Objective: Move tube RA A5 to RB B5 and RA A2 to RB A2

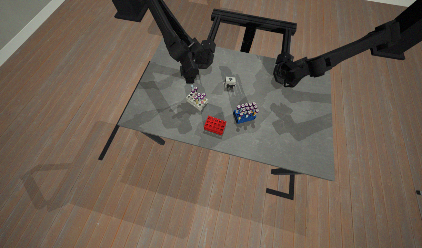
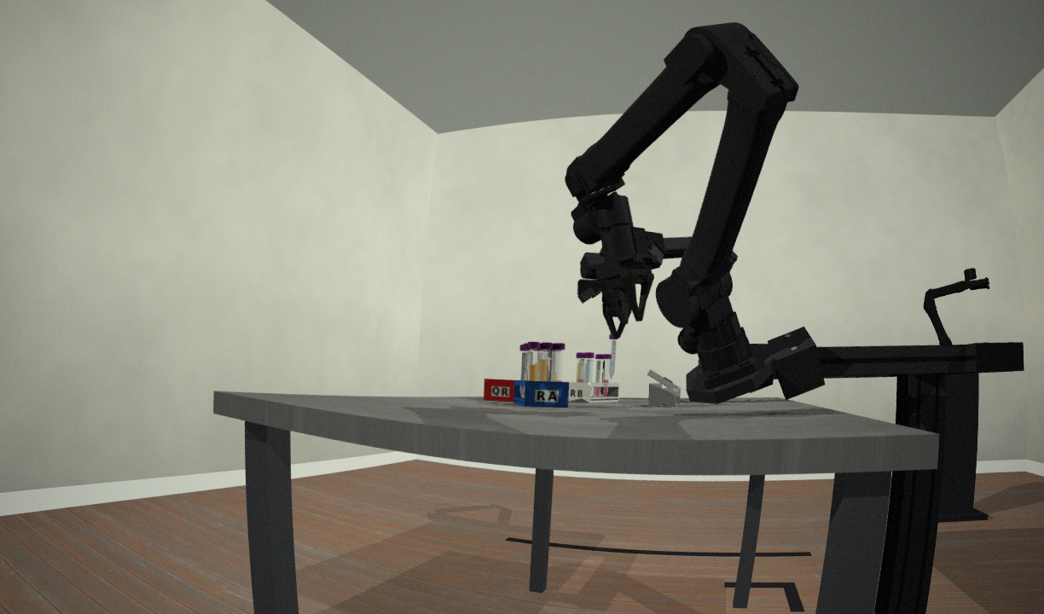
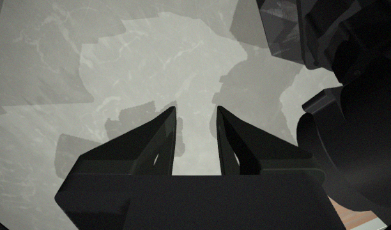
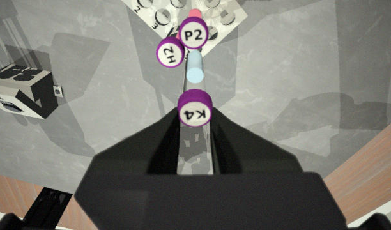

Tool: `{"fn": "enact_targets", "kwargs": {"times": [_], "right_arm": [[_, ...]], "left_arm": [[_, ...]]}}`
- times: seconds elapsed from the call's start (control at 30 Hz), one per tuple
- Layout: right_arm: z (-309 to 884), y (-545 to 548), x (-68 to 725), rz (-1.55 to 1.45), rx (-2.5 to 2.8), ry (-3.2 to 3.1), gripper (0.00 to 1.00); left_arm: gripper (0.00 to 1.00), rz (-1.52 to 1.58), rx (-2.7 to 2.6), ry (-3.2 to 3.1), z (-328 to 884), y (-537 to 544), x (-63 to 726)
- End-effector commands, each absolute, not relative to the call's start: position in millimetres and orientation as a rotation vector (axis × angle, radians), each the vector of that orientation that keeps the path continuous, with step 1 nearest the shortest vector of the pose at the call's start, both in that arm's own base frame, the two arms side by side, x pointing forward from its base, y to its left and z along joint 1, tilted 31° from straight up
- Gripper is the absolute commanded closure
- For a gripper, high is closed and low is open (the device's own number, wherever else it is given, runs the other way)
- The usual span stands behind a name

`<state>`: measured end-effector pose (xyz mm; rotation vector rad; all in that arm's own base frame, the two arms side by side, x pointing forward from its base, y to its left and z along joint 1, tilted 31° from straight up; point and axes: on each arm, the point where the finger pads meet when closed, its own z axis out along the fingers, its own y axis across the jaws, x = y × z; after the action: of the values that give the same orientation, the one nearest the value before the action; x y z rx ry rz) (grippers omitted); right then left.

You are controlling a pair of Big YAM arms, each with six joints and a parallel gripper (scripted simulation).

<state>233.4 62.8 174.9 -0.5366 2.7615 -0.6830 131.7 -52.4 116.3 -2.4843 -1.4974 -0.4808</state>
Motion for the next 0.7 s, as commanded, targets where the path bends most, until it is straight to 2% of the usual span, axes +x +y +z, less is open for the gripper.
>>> {"fn": "enact_targets", "kwargs": {"times": [0.0,0.67], "right_arm": [[200,75,243,-0.643,-0.503,2.725,1.0],[213,82,236,-0.638,-0.502,2.725,1.0]], "left_arm": [[0.7,-0.492,-2.502,-1.516,125,-59,137],[0.7,-0.492,-2.502,-1.516,125,-59,137]]}}
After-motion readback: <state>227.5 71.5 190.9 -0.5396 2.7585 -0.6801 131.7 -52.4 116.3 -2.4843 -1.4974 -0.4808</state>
